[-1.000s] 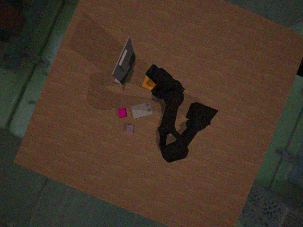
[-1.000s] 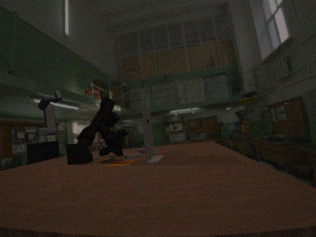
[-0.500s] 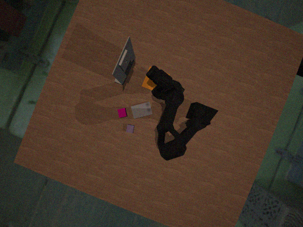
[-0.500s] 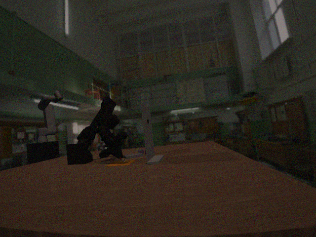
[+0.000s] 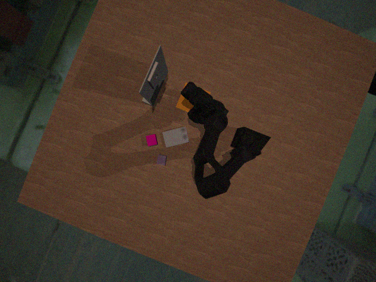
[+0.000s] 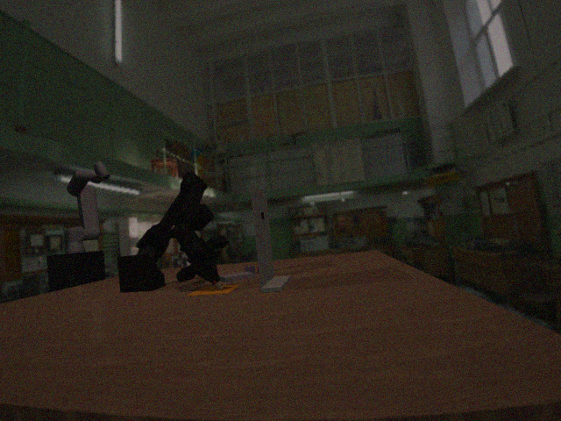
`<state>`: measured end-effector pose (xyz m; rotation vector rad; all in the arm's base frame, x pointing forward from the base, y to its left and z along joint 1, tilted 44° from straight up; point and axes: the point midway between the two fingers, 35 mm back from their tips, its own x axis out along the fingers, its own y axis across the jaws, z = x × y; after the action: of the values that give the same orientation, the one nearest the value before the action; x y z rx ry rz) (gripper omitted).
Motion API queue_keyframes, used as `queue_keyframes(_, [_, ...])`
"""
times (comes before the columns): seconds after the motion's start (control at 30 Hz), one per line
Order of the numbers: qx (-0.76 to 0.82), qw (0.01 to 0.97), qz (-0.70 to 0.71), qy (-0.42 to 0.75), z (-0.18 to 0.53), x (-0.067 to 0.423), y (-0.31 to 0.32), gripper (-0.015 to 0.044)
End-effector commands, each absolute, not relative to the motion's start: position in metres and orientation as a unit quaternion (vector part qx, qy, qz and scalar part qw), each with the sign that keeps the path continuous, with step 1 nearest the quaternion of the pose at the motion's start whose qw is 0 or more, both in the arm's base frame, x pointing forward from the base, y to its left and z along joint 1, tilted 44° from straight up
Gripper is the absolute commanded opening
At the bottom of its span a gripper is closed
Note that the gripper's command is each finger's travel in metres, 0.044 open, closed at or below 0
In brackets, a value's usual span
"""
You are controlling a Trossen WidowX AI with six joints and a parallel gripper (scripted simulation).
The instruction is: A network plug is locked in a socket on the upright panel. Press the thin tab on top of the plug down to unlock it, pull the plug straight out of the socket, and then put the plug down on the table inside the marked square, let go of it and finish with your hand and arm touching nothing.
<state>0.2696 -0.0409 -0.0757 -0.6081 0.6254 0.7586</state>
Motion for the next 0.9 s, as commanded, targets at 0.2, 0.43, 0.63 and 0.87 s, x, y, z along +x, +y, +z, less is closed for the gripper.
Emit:
queue_keyframes(0.2, [-0.288, 0.838, 0.359, 0.295, -0.075, 0.27, -0.041, 0.0156])
queue_keyframes(0.43, [-0.288, 0.837, 0.359, 0.296, -0.074, 0.269, -0.042, 0.0156])
queue_keyframes(0.63, [-0.287, 0.837, 0.359, 0.297, -0.07, 0.264, -0.045, 0.0156])
queue_keyframes(0.87, [-0.287, 0.837, 0.359, 0.298, -0.065, 0.26, -0.049, 0.0156])
